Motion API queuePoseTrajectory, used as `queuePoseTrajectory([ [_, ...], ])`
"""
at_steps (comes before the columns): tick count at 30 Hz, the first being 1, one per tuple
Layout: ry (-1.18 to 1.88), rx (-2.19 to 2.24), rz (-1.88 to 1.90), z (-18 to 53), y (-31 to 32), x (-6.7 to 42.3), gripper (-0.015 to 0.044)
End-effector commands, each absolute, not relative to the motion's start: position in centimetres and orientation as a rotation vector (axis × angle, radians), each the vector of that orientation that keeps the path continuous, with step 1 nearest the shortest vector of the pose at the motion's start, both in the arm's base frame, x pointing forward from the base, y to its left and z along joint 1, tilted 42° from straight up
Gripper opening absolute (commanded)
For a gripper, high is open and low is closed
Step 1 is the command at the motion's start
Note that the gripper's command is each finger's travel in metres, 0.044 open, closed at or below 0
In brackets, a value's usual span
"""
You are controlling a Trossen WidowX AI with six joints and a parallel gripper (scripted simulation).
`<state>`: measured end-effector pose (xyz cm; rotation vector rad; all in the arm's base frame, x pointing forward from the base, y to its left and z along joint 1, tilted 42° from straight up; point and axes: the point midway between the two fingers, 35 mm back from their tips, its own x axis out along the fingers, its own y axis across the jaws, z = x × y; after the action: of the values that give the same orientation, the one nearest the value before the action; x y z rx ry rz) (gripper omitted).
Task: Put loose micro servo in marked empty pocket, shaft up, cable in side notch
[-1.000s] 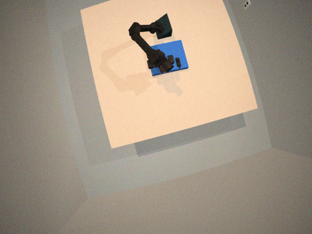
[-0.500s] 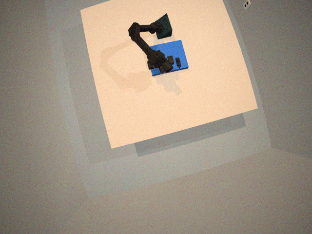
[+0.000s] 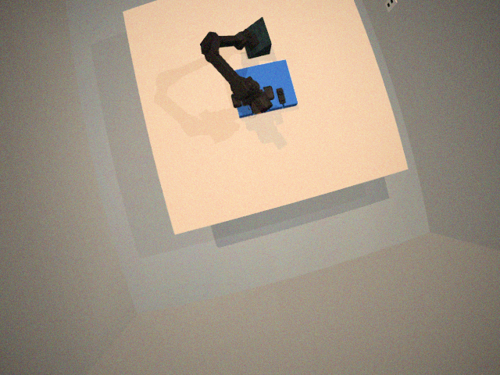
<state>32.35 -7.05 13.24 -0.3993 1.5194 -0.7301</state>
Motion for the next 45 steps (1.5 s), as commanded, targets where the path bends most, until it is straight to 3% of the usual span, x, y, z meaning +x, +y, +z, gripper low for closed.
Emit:
queuePoseTrajectory([
  [1,1.516,-0.408,-0.727,13.1,-7.3,32.4,0.0000],
  [41,1.515,-0.410,-0.729,9.9,-10.1,32.0,0.0000],
  [45,1.515,-0.410,-0.729,10.0,-9.9,31.9,0.0105],
])
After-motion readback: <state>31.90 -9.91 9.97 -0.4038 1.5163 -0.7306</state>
